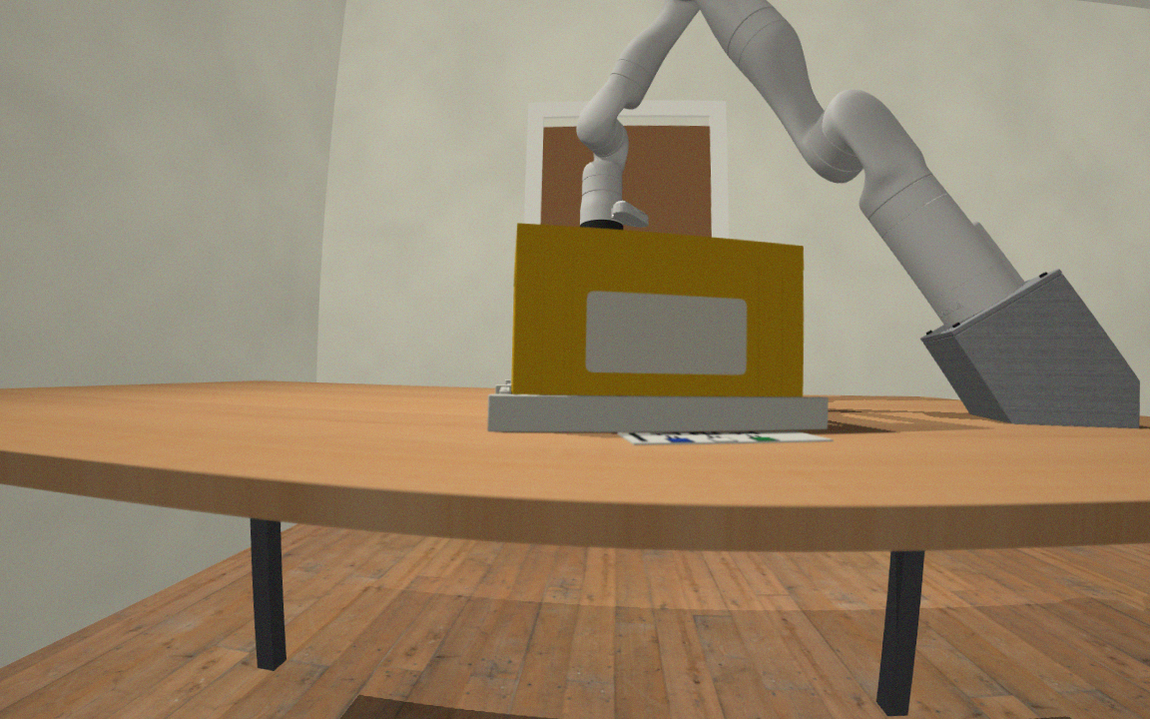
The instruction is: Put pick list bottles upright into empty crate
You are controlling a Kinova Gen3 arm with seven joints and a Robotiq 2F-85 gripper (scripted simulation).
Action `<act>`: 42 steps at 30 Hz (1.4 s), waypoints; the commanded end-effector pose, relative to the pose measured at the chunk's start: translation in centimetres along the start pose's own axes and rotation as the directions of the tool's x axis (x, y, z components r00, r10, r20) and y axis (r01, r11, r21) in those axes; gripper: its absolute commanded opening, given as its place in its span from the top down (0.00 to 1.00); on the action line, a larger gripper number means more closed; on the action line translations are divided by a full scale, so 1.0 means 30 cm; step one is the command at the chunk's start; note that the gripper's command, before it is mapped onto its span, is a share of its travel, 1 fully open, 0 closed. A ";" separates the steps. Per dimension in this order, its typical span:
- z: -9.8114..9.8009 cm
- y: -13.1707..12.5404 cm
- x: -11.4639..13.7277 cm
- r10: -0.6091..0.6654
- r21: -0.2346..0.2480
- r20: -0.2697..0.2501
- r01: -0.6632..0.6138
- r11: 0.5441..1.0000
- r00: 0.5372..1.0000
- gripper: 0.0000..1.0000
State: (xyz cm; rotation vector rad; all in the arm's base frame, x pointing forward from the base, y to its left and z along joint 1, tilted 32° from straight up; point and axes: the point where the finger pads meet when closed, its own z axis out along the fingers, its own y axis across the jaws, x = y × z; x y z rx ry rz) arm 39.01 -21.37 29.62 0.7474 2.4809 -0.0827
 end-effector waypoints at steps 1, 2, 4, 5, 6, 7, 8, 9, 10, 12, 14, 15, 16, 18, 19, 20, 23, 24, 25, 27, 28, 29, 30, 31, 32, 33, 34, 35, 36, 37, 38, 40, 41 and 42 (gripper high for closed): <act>-0.001 0.000 -0.001 0.000 0.000 0.001 0.000 1.000 1.000 0.56; -0.001 0.000 -0.001 0.000 0.000 0.001 0.000 1.000 1.000 0.56; -0.001 0.000 -0.001 0.000 -0.001 0.001 0.000 1.000 1.000 0.57; -0.001 0.000 -0.001 0.000 -0.001 0.001 0.000 1.000 1.000 0.57; -0.001 0.000 -0.001 0.000 -0.001 0.001 0.000 1.000 1.000 0.58; -0.001 0.000 -0.001 0.000 -0.001 0.001 0.000 1.000 1.000 0.58; -0.001 0.000 -0.001 0.000 -0.001 0.001 0.000 1.000 1.000 0.58; -0.001 0.000 -0.001 0.000 -0.001 0.001 0.000 1.000 1.000 0.58; -0.001 0.000 -0.001 0.000 -0.001 0.001 0.000 1.000 1.000 0.58; -0.001 0.000 -0.001 0.000 -0.001 0.001 0.000 1.000 1.000 0.59; -0.001 0.000 -0.001 0.000 -0.001 0.001 0.000 1.000 1.000 0.60; -0.001 0.000 -0.001 0.000 -0.001 0.001 0.000 1.000 1.000 0.60; -0.001 0.000 -0.001 0.000 -0.001 0.001 0.000 1.000 1.000 0.61; -0.001 0.000 -0.001 0.000 -0.001 0.001 0.000 1.000 1.000 0.62; -0.001 0.000 -0.001 0.000 -0.001 0.001 0.000 1.000 1.000 0.62; -0.002 0.000 -0.001 0.000 -0.001 0.001 0.000 1.000 1.000 0.62; -0.002 0.000 -0.002 0.000 -0.001 0.001 0.000 1.000 1.000 0.64; -0.002 0.000 -0.002 0.000 -0.001 0.001 0.000 1.000 1.000 0.64; -0.002 0.000 -0.002 0.000 -0.001 0.001 0.000 1.000 1.000 0.64; -0.002 0.000 -0.002 0.000 -0.001 0.001 0.000 1.000 1.000 0.64; -0.002 0.000 -0.001 0.000 -0.001 0.001 0.000 1.000 1.000 0.64; -0.002 0.000 -0.001 0.000 -0.001 0.001 0.000 1.000 1.000 0.64; -0.002 0.000 -0.002 0.000 -0.001 0.001 0.000 1.000 1.000 0.64; -0.002 0.000 -0.002 0.000 -0.001 0.001 0.000 1.000 1.000 0.64; -0.002 0.000 -0.002 0.000 -0.001 0.001 0.000 1.000 1.000 0.64; -0.002 0.000 -0.002 0.000 -0.001 0.001 0.000 1.000 1.000 0.64; -0.002 0.000 -0.002 0.000 -0.001 0.001 0.000 1.000 1.000 0.64; -0.002 0.000 -0.002 0.000 -0.001 0.001 0.000 1.000 1.000 0.64; -0.002 0.000 -0.002 0.000 -0.001 0.001 0.000 1.000 1.000 0.64; -0.002 0.000 -0.002 0.000 -0.001 0.001 0.000 1.000 1.000 0.64; -0.002 0.000 -0.002 0.000 -0.001 0.001 0.000 1.000 1.000 0.64; -0.002 0.000 -0.002 0.000 -0.001 0.001 0.000 1.000 1.000 0.64; -0.002 0.000 -0.002 0.000 -0.001 0.001 0.000 1.000 1.000 0.64; -0.002 0.000 -0.002 0.000 -0.001 0.001 0.000 1.000 1.000 0.64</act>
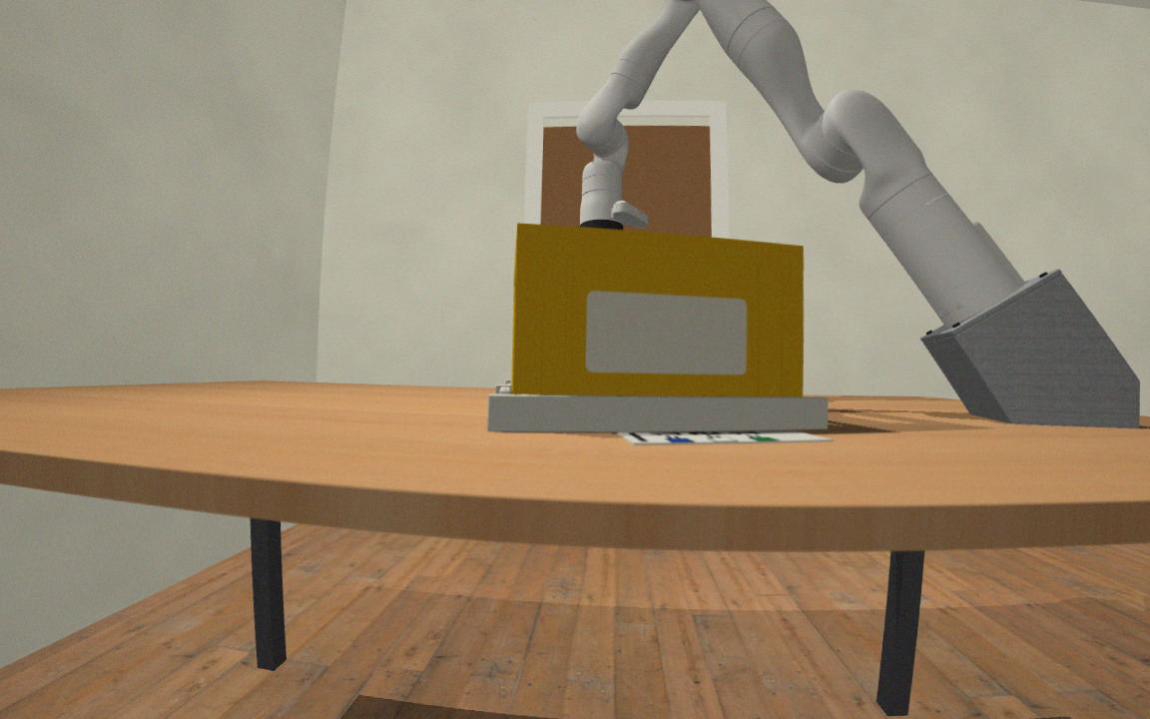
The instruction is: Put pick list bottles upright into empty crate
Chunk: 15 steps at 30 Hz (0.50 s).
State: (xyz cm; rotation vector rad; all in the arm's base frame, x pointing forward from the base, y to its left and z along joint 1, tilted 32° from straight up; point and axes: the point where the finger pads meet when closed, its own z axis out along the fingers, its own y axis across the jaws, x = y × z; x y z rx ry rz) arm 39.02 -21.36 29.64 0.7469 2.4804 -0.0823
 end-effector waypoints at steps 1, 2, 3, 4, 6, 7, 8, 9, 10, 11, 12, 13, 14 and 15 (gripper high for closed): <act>-0.001 0.000 -0.001 0.000 0.000 0.001 0.000 1.000 1.000 0.64; -0.001 0.000 -0.001 0.000 0.000 0.001 0.000 1.000 1.000 0.64; -0.001 0.000 -0.001 0.000 0.000 0.001 0.000 1.000 1.000 0.64; -0.001 0.000 -0.001 0.000 0.000 0.001 0.000 1.000 1.000 0.64; -0.012 -0.001 -0.001 0.000 0.000 0.001 0.000 1.000 1.000 0.64; -0.018 -0.001 -0.001 0.000 0.000 0.001 0.000 1.000 1.000 0.64; -0.023 -0.001 -0.001 0.000 0.000 0.001 0.000 1.000 1.000 0.64; -0.029 -0.001 -0.001 0.000 0.000 0.001 0.000 1.000 1.000 0.64; -0.034 -0.001 -0.001 0.000 0.000 0.001 0.000 1.000 1.000 0.64; -0.040 -0.001 -0.001 0.000 0.000 0.001 0.000 1.000 1.000 0.90; -0.045 -0.001 -0.001 0.000 0.000 0.001 0.000 1.000 1.000 0.90; -0.051 -0.001 -0.001 0.000 0.000 0.001 0.000 1.000 1.000 0.90; -0.057 -0.001 -0.001 0.000 0.000 0.001 0.000 1.000 1.000 0.90; -0.062 -0.001 -0.001 0.000 0.000 0.001 0.000 1.000 1.000 0.90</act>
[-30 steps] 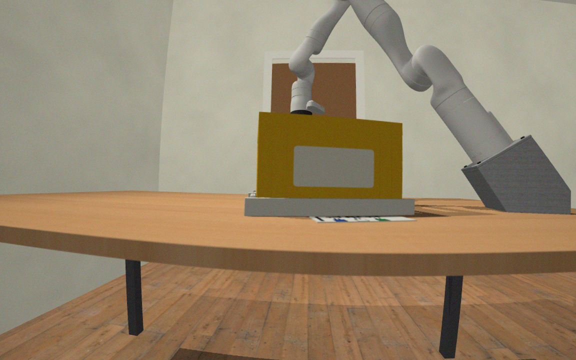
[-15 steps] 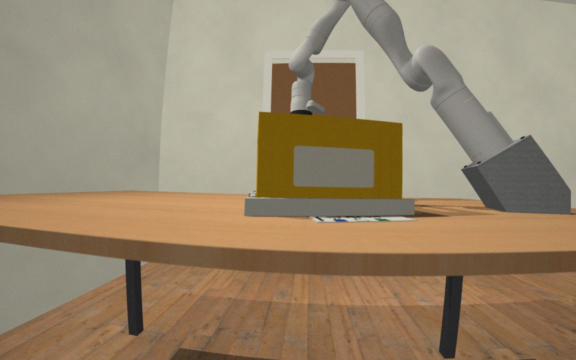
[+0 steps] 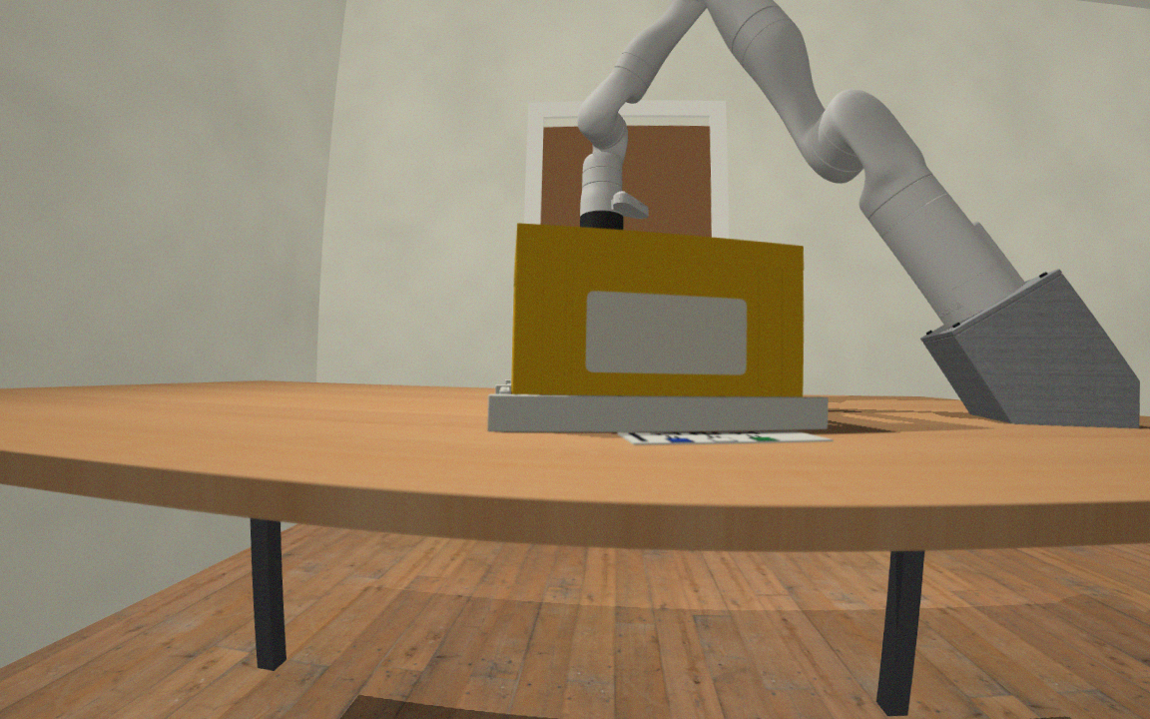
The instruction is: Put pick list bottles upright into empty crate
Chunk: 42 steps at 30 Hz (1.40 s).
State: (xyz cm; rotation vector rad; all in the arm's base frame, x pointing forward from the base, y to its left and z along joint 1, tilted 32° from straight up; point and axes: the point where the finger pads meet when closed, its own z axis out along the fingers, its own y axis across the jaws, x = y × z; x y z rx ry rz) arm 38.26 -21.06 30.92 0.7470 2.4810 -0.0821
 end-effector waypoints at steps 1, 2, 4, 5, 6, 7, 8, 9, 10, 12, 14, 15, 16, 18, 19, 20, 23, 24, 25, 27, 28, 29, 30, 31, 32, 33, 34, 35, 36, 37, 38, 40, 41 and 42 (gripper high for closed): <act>-0.012 0.000 -0.001 0.000 0.000 0.001 0.000 1.000 1.000 0.90; -0.012 0.000 -0.001 0.000 0.000 0.001 0.000 1.000 1.000 0.90; -0.023 0.000 -0.001 0.000 0.000 0.001 0.000 1.000 1.000 0.90; -0.028 0.000 -0.001 0.000 0.000 0.001 0.000 1.000 1.000 0.90; -0.034 0.000 -0.001 0.000 0.000 0.001 0.000 1.000 1.000 0.90; -0.039 0.000 -0.001 0.000 0.000 0.001 0.000 1.000 1.000 0.90; -0.045 0.000 -0.001 0.000 0.000 0.001 0.000 1.000 1.000 0.90; -0.050 0.000 -0.001 0.000 0.000 0.001 0.000 1.000 1.000 0.90; -0.056 0.000 -0.001 0.000 0.000 0.001 0.000 1.000 1.000 0.90; -0.067 0.000 -0.001 0.000 0.000 0.001 0.000 1.000 1.000 0.90; -0.078 0.000 -0.001 0.000 0.000 0.001 0.000 1.000 1.000 0.90; -0.084 0.000 -0.001 0.000 0.000 0.001 0.000 1.000 1.000 0.90; -0.089 0.000 -0.001 0.000 0.000 0.001 0.000 1.000 1.000 0.90; -0.095 0.000 -0.001 0.000 0.000 0.001 0.000 1.000 1.000 0.90; -0.095 0.000 -0.001 0.000 0.000 0.001 0.000 1.000 1.000 0.90; -0.100 0.000 -0.001 0.000 0.000 0.001 0.000 1.000 1.000 0.90; -0.117 0.000 -0.001 0.000 0.000 0.002 0.000 1.000 1.000 0.90; -0.123 0.000 -0.001 0.000 0.000 0.002 0.000 1.000 1.000 0.90; -0.128 0.000 -0.001 0.000 0.000 0.002 0.000 1.000 1.000 0.90; -0.139 0.000 -0.001 0.000 0.000 0.002 0.000 1.000 1.000 0.90; -0.145 0.000 -0.001 0.000 0.000 0.002 0.000 1.000 1.000 0.90; -0.150 0.000 -0.001 0.000 0.000 0.002 0.000 1.000 1.000 0.90; -0.156 0.000 -0.001 0.000 0.000 0.002 0.000 1.000 1.000 0.90; -0.162 0.000 -0.001 0.000 0.000 0.002 0.000 1.000 1.000 0.90; -0.167 0.000 -0.001 0.000 0.000 0.002 0.000 1.000 1.000 0.90; -0.173 0.000 -0.001 0.000 0.000 0.002 0.000 1.000 1.000 0.90; -0.178 0.000 -0.001 0.000 0.000 0.002 0.000 1.000 1.000 0.90; -0.178 0.000 -0.001 0.000 0.000 0.002 0.000 1.000 1.000 0.90; -0.178 0.000 -0.001 0.000 0.000 0.002 0.000 1.000 1.000 0.90; -0.184 0.000 -0.001 0.000 0.000 0.002 0.000 1.000 1.000 0.90; -0.189 0.000 -0.001 0.000 0.000 0.002 0.000 1.000 1.000 0.90; -0.201 0.000 -0.001 0.000 0.000 0.002 0.000 1.000 1.000 0.90; -0.206 0.000 -0.001 0.000 0.000 0.002 0.000 1.000 1.000 0.90; -0.212 0.000 -0.001 0.000 0.000 0.002 0.000 1.000 1.000 0.90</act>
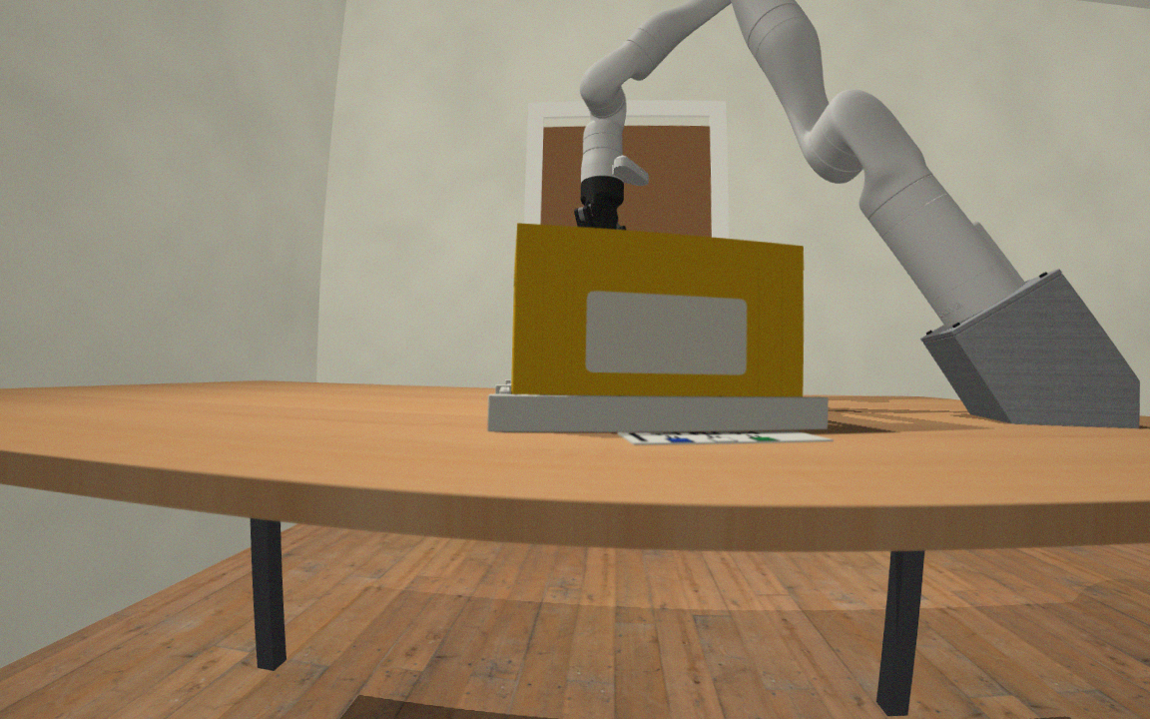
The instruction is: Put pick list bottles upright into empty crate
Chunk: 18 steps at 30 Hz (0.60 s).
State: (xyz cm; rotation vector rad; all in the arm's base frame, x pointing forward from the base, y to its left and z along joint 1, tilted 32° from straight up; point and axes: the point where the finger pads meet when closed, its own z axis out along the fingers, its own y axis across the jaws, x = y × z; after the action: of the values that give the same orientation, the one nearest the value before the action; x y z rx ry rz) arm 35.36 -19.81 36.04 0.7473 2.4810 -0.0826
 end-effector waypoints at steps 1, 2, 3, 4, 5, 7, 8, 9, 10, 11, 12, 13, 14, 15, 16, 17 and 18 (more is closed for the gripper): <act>-0.017 0.000 -0.001 0.000 0.000 0.002 0.000 1.000 1.000 0.90; -0.022 0.000 -0.001 0.000 0.000 0.002 0.000 1.000 1.000 0.90; -0.028 0.000 -0.001 0.000 0.000 0.002 0.000 1.000 1.000 0.90; -0.033 0.000 -0.001 0.000 0.000 0.002 0.000 1.000 1.000 0.90; -0.039 0.000 -0.001 0.000 0.000 0.002 0.000 1.000 1.000 0.90; -0.050 0.000 -0.001 0.000 0.000 0.002 0.000 1.000 1.000 0.90; -0.055 0.000 -0.001 0.000 0.000 0.002 0.000 1.000 1.000 0.90; -0.061 0.000 -0.001 0.000 0.000 0.002 0.000 1.000 1.000 0.90; -0.061 0.000 -0.001 0.000 0.000 0.002 0.000 1.000 1.000 0.90; -0.061 0.000 -0.001 0.000 0.000 0.002 0.000 1.000 1.000 0.90; -0.067 0.000 -0.001 0.000 0.000 0.002 0.000 1.000 1.000 0.90; -0.072 0.000 -0.001 0.000 0.000 0.002 0.000 1.000 1.000 0.90; -0.078 0.000 -0.001 0.000 0.000 0.002 0.000 1.000 1.000 0.90; -0.083 0.000 -0.001 0.000 0.000 0.002 0.000 1.000 1.000 0.90; -0.089 0.000 -0.001 0.000 0.000 0.002 0.000 1.000 1.000 0.90; -0.094 0.000 -0.001 0.000 0.000 0.002 0.000 1.000 1.000 0.90; -0.100 0.000 -0.001 0.000 0.000 0.002 0.000 1.000 1.000 0.90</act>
State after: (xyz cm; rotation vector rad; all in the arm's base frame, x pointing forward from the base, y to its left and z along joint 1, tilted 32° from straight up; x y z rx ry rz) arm 34.07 -19.25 38.31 0.7473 2.4810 -0.0826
